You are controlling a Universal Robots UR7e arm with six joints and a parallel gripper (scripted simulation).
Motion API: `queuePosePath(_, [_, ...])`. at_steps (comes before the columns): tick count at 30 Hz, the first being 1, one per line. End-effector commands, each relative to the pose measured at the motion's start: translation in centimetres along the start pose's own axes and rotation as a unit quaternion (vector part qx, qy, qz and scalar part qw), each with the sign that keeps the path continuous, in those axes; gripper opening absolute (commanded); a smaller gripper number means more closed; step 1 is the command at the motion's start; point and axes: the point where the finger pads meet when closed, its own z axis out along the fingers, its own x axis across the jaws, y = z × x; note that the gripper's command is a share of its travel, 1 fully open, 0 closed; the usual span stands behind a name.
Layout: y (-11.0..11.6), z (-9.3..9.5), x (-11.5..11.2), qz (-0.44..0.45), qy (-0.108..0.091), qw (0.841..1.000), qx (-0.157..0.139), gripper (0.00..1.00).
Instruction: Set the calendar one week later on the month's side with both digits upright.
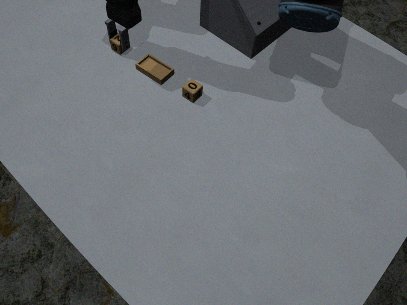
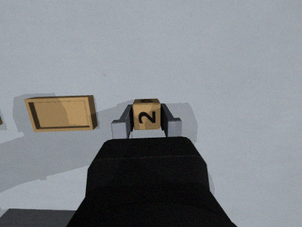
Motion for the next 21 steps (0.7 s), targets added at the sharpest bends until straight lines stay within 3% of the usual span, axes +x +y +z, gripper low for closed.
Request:
queuePosePath(1, [0.00,0.07,-0.04,0.000,0.000,1.000,0.000,0.60])
queuePosePath(21, [0.02,0.26,-0.09,0.000,-0.001,1.000,0.000,0.60])
